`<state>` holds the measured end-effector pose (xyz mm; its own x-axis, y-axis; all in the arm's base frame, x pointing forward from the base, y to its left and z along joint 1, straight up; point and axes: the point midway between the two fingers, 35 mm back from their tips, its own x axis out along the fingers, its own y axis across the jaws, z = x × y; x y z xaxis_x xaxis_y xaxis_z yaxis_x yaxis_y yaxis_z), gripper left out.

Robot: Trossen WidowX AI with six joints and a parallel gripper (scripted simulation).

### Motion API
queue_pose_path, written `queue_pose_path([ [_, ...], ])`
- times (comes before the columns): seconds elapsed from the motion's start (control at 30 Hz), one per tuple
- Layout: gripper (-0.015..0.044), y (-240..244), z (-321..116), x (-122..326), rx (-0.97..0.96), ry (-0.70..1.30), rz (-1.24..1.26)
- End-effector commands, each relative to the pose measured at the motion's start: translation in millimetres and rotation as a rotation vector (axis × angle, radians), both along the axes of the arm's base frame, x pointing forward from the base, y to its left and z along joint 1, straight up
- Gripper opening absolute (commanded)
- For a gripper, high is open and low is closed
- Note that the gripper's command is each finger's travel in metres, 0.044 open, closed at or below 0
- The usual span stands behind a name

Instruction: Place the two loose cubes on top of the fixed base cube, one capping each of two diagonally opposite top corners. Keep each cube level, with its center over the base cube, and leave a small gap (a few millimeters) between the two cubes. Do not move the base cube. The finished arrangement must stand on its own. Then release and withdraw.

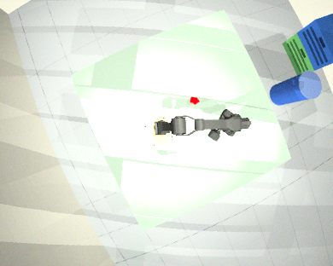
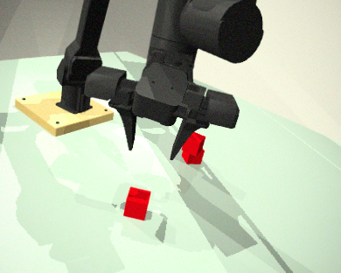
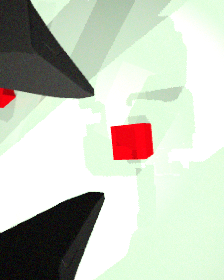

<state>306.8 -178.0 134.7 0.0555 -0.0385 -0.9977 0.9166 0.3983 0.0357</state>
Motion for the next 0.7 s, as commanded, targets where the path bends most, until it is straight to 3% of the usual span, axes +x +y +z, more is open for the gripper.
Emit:
queue_pose_path([
  [0.0,0.0265,1.4,-35.1,-2.9,0.018,0.023,0.004],
  [0.67,0.0265,1.1,-68.8,-2.5,0.018,0.023,0.004],
])
